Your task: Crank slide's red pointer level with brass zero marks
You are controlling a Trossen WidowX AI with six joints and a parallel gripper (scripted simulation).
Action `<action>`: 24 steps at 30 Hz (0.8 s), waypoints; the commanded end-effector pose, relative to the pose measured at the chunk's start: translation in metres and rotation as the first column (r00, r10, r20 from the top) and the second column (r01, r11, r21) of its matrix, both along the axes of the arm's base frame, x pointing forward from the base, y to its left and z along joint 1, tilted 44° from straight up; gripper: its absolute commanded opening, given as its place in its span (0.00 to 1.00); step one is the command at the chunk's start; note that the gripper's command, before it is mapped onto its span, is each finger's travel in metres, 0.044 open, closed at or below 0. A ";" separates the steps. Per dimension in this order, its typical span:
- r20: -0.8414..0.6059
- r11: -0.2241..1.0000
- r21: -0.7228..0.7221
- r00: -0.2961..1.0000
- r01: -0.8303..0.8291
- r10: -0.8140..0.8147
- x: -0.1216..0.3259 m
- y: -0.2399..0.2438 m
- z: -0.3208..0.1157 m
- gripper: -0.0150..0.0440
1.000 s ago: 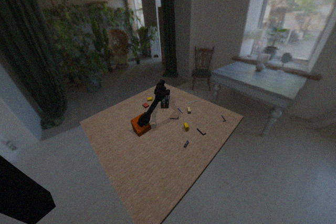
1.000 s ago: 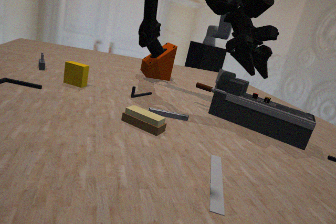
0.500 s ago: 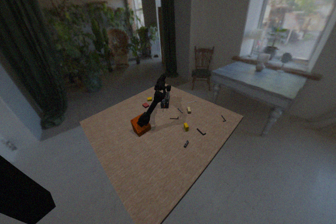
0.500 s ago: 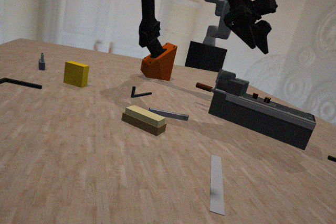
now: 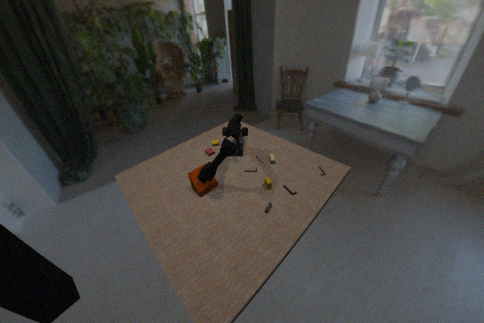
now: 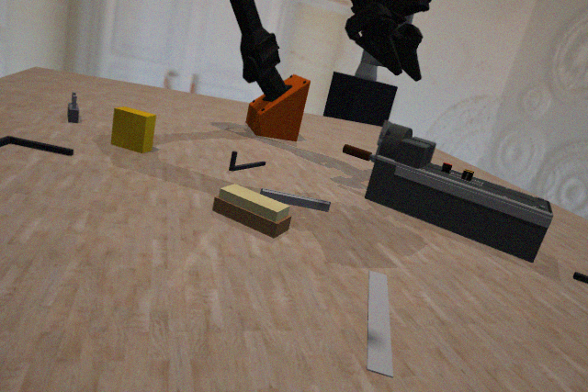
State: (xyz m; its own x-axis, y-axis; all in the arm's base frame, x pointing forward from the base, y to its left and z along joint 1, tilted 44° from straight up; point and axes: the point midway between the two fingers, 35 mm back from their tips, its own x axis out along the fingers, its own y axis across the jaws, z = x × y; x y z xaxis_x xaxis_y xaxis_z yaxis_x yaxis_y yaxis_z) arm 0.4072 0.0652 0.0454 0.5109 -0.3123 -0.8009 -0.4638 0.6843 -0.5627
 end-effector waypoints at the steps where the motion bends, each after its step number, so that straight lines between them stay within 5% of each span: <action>1: -0.031 0.999 0.018 0.999 -0.037 0.038 -0.021 -0.008 0.003 1.00; 11: -0.046 0.997 0.037 0.997 -0.068 0.069 -0.037 -0.016 0.004 1.00; 24: -0.046 0.997 0.036 0.997 -0.067 0.069 -0.045 -0.068 -0.053 1.00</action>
